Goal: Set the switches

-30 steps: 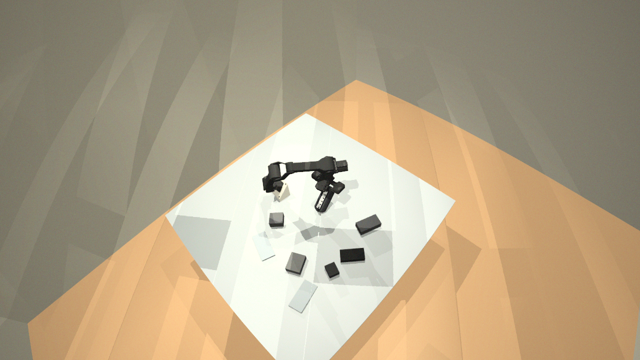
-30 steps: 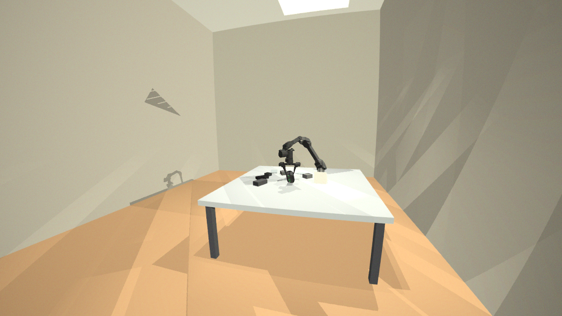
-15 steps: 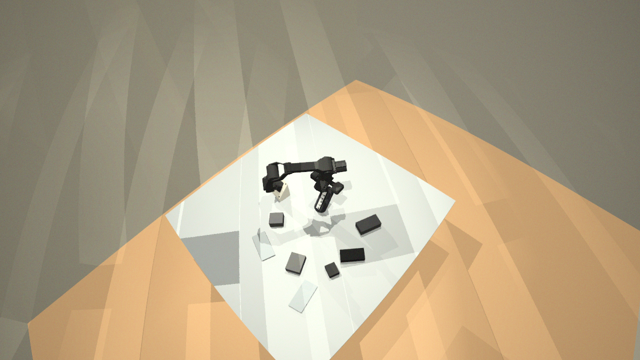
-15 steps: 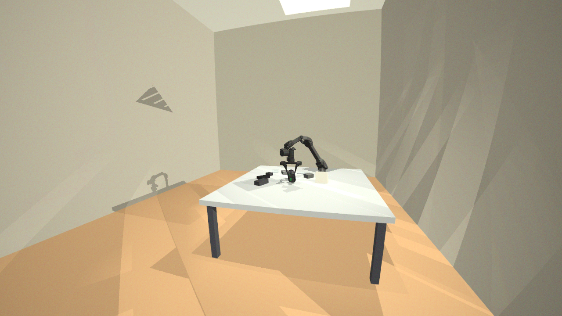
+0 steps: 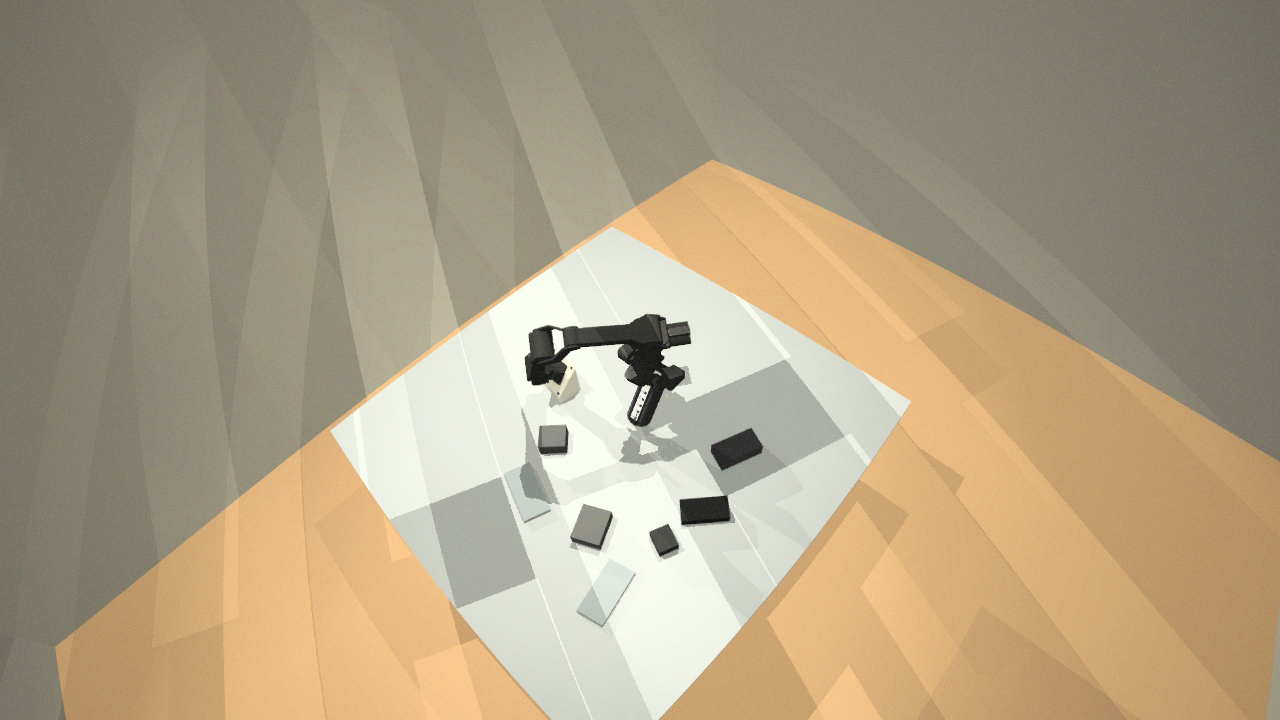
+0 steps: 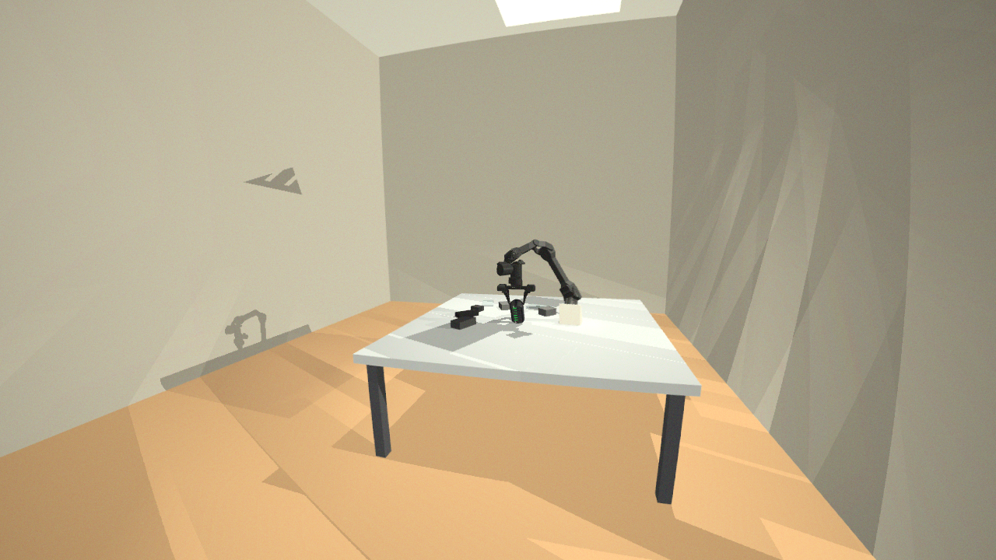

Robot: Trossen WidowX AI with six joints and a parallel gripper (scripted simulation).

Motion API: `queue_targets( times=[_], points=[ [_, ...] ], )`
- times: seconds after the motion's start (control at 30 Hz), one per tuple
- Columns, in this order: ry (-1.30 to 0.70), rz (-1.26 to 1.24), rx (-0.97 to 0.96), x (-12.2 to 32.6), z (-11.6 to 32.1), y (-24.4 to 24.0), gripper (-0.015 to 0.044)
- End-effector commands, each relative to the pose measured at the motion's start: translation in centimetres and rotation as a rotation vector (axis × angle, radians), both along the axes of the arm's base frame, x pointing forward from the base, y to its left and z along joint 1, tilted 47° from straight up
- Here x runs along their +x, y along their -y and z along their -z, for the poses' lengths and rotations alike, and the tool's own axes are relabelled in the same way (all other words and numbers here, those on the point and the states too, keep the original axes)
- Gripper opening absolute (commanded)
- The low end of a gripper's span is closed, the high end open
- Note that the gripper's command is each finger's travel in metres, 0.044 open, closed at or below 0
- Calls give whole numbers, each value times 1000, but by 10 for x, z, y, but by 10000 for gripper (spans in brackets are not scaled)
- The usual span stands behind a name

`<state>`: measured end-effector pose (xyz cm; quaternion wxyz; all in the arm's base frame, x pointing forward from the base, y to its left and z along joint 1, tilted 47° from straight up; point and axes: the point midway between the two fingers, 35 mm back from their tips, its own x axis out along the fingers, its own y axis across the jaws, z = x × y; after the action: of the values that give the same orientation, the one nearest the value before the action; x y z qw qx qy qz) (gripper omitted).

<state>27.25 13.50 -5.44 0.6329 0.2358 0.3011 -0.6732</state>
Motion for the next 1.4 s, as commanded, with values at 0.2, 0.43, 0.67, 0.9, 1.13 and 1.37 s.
queue_targets(
  times=[0.2, 0.43, 0.67, 0.9, 1.13, 1.37],
  points=[
    [2, -9, -4, 2, -12, 4, 336],
    [2, -9, -5, 3, -17, 7, 336],
    [2, -9, -5, 3, -22, 9, 336],
    [2, -9, -5, 4, -27, 12, 336],
    [2, -9, -6, 4, -32, 15, 336],
    [2, -9, -6, 5, -36, 19, 336]
  ],
)
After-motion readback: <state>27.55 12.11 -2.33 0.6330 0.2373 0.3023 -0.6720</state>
